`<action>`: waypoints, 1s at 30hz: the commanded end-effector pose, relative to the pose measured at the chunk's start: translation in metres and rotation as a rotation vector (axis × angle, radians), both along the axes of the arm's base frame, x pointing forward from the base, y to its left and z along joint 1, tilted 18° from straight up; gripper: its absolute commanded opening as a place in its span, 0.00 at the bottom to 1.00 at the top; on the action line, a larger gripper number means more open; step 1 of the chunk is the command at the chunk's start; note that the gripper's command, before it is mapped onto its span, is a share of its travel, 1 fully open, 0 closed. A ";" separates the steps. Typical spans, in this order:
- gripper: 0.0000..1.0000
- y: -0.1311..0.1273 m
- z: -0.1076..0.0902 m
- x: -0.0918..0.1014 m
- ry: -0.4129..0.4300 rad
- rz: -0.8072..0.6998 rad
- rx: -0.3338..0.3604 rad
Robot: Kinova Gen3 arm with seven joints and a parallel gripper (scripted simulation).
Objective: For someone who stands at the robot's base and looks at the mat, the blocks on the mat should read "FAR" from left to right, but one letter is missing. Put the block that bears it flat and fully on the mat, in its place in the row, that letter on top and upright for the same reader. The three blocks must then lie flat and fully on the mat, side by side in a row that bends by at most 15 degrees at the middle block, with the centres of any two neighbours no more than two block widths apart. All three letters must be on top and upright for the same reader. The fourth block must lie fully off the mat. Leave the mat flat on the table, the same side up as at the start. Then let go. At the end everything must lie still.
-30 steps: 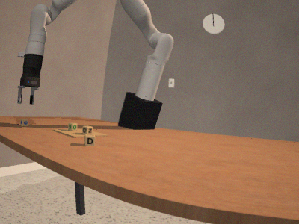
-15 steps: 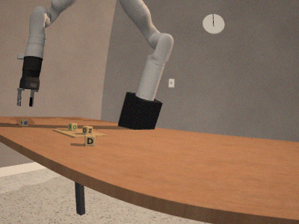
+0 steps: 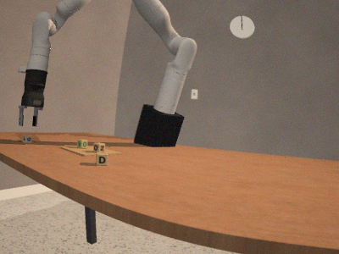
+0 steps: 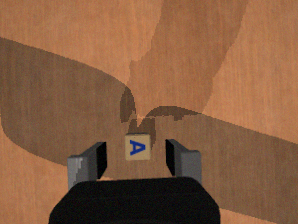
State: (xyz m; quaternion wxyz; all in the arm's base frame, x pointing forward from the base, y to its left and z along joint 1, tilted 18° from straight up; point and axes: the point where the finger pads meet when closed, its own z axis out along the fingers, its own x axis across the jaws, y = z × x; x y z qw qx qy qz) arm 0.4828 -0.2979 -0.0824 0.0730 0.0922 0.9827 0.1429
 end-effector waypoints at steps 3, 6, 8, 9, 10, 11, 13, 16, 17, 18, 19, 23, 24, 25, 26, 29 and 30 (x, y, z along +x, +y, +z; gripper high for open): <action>1.00 0.002 -0.008 0.000 0.003 0.000 0.002; 1.00 0.003 -0.012 0.001 0.003 0.000 0.002; 1.00 0.004 -0.013 0.001 0.003 0.000 0.002; 1.00 0.004 -0.013 0.001 0.003 0.000 0.002; 1.00 0.004 -0.014 0.001 0.003 0.000 0.002; 1.00 0.004 -0.015 0.002 0.003 0.000 0.002; 1.00 0.005 -0.017 0.002 0.003 0.000 0.002; 1.00 0.005 -0.019 0.002 0.003 0.000 0.002; 1.00 0.005 -0.020 0.002 0.003 0.000 0.002; 1.00 0.006 -0.020 0.003 0.003 0.000 0.002; 1.00 0.006 -0.020 0.003 0.003 0.000 0.002; 1.00 0.006 -0.021 0.003 0.003 0.000 0.002; 1.00 0.006 -0.021 0.003 0.003 0.000 0.002; 1.00 0.006 -0.021 0.003 0.003 0.000 0.002; 1.00 0.006 -0.021 0.003 0.003 0.000 0.002; 1.00 0.006 -0.021 0.003 0.003 0.000 0.002; 1.00 0.006 -0.021 0.003 0.003 0.000 0.002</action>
